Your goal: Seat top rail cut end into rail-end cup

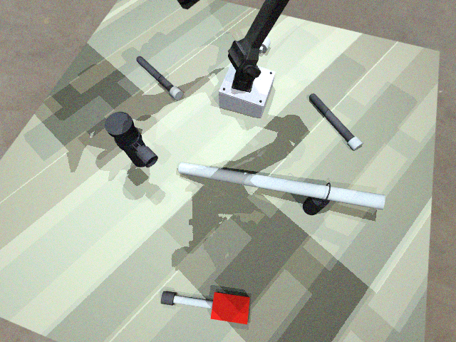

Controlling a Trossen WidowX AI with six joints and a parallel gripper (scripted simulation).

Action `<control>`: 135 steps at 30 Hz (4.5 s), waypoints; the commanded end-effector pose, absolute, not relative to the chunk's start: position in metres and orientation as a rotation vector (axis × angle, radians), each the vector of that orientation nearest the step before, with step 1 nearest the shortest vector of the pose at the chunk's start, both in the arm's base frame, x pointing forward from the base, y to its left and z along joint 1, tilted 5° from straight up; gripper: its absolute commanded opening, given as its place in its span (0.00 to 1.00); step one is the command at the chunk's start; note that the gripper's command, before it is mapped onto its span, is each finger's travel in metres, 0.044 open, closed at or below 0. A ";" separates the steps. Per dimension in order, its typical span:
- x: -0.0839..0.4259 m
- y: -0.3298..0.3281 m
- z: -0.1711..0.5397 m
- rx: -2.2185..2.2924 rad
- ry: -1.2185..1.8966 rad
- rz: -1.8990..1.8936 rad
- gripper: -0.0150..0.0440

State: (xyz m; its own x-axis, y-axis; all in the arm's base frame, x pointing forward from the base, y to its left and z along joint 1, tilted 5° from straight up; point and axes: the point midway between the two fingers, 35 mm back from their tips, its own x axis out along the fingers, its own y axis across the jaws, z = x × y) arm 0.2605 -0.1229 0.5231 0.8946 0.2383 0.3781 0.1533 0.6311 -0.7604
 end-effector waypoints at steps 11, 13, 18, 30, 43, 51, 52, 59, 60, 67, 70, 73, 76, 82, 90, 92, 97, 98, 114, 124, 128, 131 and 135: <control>0.355 -0.124 0.399 -0.146 0.019 0.048 1.00; 0.360 -0.118 0.382 -0.093 0.092 0.047 1.00; 0.366 -0.100 0.334 0.017 0.296 0.042 1.00; 0.328 -0.043 0.221 0.118 0.877 0.012 1.00; 0.307 -0.031 0.199 0.098 1.030 0.001 1.00; 0.320 -0.082 0.188 -0.315 1.041 0.125 1.00; 0.322 -0.092 0.186 -0.394 1.045 0.150 1.00; 0.324 -0.166 0.168 -0.930 1.090 0.356 1.00; 0.323 -0.172 0.167 -0.970 1.094 0.374 1.00; 0.322 -0.182 0.164 -1.040 1.101 0.408 1.00; 0.322 -0.182 0.164 -1.040 1.101 0.408 1.00; 0.322 -0.182 0.164 -1.040 1.101 0.408 1.00; 0.322 -0.182 0.164 -1.040 1.101 0.408 1.00; 0.324 -0.181 0.128 -1.040 1.101 0.408 1.00; 0.324 -0.179 0.108 -1.040 1.100 0.408 1.00; 0.325 -0.179 0.106 -1.040 1.100 0.408 1.00; 0.329 -0.181 0.099 -1.040 1.100 0.408 1.00; 0.330 -0.182 0.098 -1.040 1.100 0.407 1.00; 0.342 -0.187 0.075 -1.041 1.099 0.407 1.00; 0.349 -0.190 0.061 -1.041 1.099 0.406 1.00; 0.351 -0.192 0.055 -1.041 1.099 0.406 1.00; 0.353 -0.192 0.051 -1.041 1.099 0.406 1.00; 0.354 -0.193 0.048 -1.041 1.099 0.406 0.91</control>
